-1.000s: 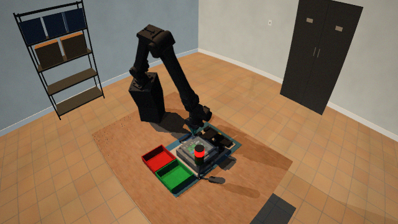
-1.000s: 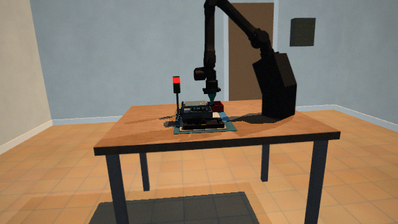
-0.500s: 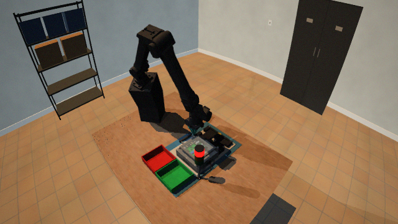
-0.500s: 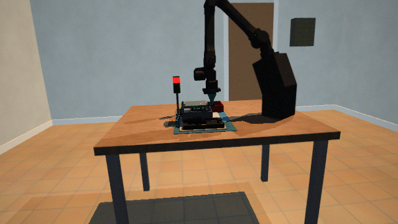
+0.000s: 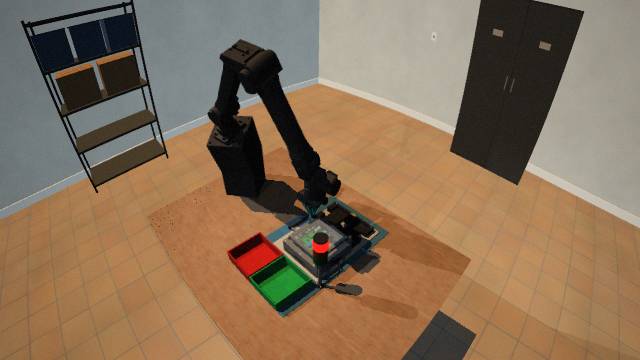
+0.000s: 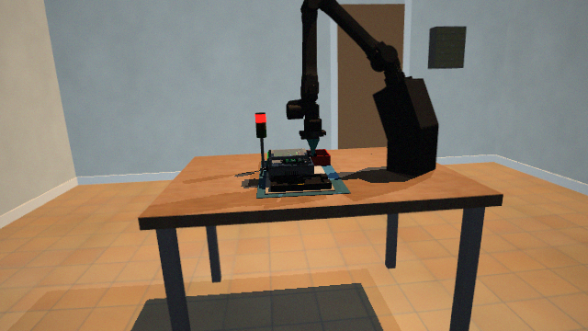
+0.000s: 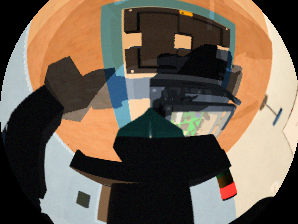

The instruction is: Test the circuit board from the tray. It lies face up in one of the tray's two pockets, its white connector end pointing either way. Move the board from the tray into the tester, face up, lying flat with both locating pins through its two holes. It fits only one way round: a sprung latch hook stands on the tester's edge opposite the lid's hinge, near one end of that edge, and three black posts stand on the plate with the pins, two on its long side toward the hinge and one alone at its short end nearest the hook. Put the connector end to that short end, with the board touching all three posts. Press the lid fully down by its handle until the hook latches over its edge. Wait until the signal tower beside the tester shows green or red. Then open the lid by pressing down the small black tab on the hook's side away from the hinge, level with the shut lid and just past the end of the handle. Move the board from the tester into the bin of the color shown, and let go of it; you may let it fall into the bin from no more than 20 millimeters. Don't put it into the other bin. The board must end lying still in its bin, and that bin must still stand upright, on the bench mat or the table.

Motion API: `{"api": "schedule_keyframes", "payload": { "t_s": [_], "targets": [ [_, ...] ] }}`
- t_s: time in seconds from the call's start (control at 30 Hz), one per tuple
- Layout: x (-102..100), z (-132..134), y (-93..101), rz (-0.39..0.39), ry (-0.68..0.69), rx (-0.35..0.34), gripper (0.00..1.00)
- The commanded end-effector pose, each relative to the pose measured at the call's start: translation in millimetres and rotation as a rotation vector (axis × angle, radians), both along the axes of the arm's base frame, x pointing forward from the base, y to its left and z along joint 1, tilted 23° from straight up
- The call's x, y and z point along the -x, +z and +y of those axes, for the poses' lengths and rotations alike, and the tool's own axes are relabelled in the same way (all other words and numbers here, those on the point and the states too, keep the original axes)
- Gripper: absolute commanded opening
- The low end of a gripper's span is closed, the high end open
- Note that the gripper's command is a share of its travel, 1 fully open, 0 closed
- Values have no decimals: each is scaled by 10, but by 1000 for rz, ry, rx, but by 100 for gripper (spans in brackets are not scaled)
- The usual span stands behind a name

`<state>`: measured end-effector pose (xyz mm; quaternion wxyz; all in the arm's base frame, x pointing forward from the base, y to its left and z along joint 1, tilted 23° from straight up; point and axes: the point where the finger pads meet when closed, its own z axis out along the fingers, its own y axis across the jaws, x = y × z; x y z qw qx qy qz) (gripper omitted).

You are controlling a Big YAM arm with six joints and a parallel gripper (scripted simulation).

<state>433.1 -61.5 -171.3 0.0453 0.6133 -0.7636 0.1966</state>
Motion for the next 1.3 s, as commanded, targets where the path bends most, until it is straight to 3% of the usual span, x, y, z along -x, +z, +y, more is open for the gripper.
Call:
{"api": "schedule_keyframes", "payload": {
  "t_s": [0.0,1.27],
  "targets": [
    [-54,-64,-6,-9,-6,-3,0],
    [-88,-73,-38,-16,-6,-3,0]
  ]
}}
